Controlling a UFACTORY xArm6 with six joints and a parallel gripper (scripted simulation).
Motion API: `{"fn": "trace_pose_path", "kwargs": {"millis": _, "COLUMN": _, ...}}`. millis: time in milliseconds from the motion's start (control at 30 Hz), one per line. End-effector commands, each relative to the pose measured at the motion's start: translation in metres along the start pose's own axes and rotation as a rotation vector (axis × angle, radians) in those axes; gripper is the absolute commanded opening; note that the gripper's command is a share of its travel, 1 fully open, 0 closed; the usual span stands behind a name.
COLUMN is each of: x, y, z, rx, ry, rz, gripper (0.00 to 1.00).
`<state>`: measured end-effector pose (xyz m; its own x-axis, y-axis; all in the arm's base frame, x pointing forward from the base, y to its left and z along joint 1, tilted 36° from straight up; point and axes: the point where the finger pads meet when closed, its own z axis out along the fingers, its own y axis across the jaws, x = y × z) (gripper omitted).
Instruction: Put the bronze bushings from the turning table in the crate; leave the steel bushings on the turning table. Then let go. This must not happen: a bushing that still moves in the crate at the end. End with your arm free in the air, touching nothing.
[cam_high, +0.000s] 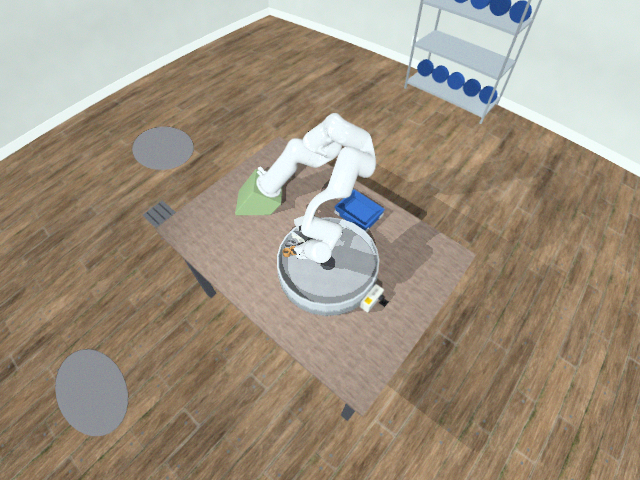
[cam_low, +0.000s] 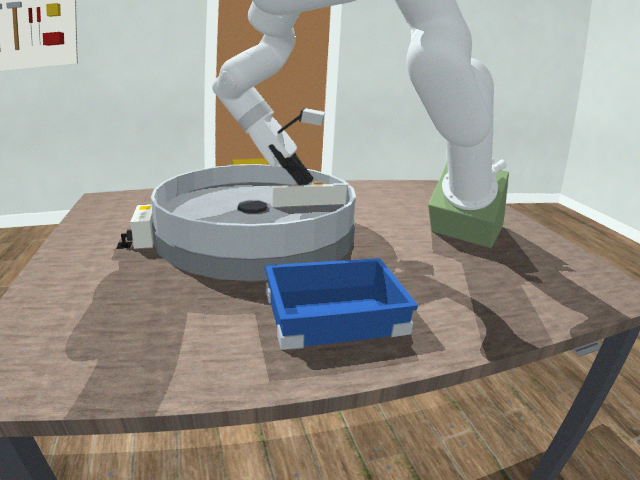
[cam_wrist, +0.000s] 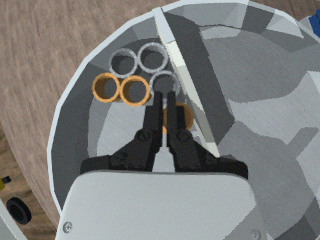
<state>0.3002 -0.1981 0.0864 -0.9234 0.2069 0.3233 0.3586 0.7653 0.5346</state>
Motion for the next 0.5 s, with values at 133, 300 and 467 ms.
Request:
{"fn": "trace_pose_path", "kwargs": {"millis": 133, "x": 0.023, "y": -0.001, "z": -0.031, "rx": 0.004, "ry": -0.007, "rz": 0.000, "gripper": 0.00}}
{"fn": "trace_pose_path", "kwargs": {"millis": 300, "x": 0.035, "y": -0.001, "z": -0.045, "rx": 0.004, "ry": -0.007, "rz": 0.000, "gripper": 0.00}}
{"fn": "trace_pose_path", "kwargs": {"millis": 467, "x": 0.038, "y": -0.001, "z": -0.049, "rx": 0.004, "ry": -0.007, "rz": 0.000, "gripper": 0.00}}
